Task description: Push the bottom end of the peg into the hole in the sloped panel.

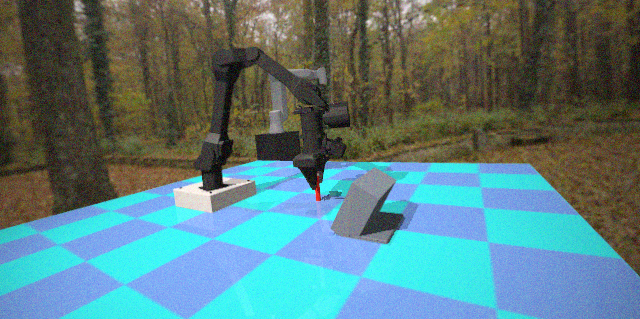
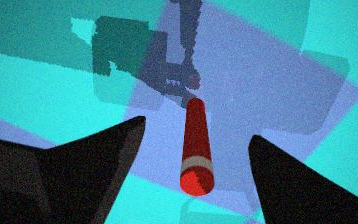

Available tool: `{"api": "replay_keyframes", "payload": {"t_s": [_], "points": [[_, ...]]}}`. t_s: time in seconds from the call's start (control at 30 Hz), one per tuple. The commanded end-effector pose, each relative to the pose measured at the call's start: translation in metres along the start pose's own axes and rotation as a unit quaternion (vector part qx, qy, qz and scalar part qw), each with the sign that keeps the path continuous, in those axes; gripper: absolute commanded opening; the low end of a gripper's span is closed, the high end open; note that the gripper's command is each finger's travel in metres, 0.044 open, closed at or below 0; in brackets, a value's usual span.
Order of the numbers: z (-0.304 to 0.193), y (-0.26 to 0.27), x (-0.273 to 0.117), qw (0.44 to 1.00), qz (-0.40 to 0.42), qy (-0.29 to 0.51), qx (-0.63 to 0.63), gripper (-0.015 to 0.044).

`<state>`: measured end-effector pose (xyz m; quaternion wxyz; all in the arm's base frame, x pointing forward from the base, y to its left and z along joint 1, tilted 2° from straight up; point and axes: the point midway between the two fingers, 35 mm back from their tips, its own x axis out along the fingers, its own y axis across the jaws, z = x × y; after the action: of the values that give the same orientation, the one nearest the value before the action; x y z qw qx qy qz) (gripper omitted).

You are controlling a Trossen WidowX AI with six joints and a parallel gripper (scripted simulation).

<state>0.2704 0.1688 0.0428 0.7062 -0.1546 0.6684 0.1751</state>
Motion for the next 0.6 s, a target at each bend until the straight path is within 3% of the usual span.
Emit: {"api": "replay_keyframes", "payload": {"t_s": [0.0, 0.23, 0.57], "points": [[0.0002, 0.0001, -0.0005, 1.0, 0.0, 0.0, 0.0, 0.0204], [0.0002, 0.0001, -0.0005, 1.0, 0.0, 0.0, 0.0, 0.002], [0.0008, 0.0002, -0.0047, 1.0, 0.001, 0.0, 0.0, 0.0]]}}
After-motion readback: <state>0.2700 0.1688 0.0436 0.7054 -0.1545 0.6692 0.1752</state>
